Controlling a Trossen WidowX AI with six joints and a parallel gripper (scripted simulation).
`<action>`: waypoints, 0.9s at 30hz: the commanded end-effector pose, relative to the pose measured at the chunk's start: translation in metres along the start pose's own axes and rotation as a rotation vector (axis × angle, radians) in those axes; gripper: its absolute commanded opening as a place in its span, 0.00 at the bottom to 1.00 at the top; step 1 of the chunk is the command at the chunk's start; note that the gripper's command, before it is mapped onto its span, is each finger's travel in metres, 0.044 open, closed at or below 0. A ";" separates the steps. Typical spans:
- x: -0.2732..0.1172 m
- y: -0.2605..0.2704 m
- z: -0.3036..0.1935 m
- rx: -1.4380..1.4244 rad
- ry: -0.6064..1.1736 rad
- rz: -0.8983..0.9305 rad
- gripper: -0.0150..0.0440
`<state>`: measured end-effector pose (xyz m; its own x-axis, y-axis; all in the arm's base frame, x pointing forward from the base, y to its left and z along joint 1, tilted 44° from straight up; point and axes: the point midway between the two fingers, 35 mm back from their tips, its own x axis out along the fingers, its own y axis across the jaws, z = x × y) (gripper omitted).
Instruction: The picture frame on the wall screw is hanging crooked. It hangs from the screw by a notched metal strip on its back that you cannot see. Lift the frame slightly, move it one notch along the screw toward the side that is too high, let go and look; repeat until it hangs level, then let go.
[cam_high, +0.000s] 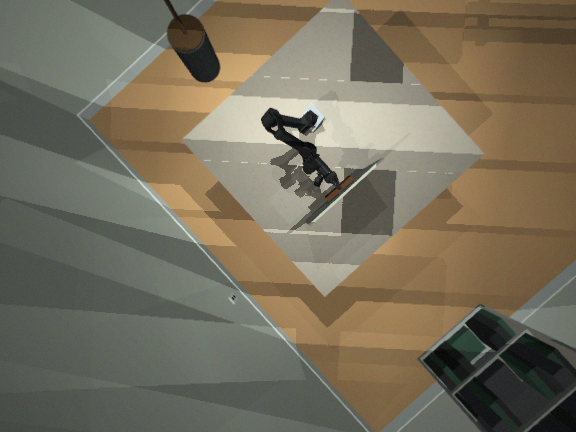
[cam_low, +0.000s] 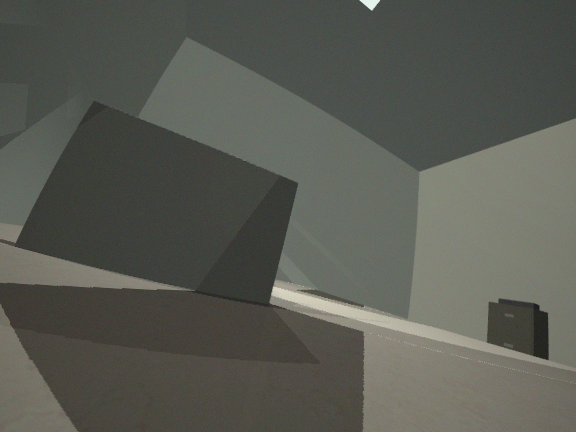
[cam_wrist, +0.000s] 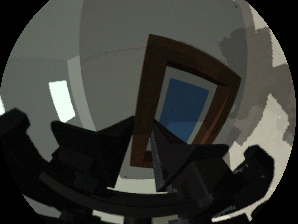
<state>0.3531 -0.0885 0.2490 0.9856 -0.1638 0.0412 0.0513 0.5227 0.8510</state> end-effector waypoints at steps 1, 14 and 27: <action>0.000 0.000 0.000 -0.032 -0.001 0.001 0.25; 0.000 -0.001 0.000 -0.094 -0.001 0.002 0.25; 0.000 -0.002 0.000 -0.163 -0.002 0.002 0.25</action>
<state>0.3532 -0.0891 0.2474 0.9855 -0.1644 0.0422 0.0733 0.6364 0.7679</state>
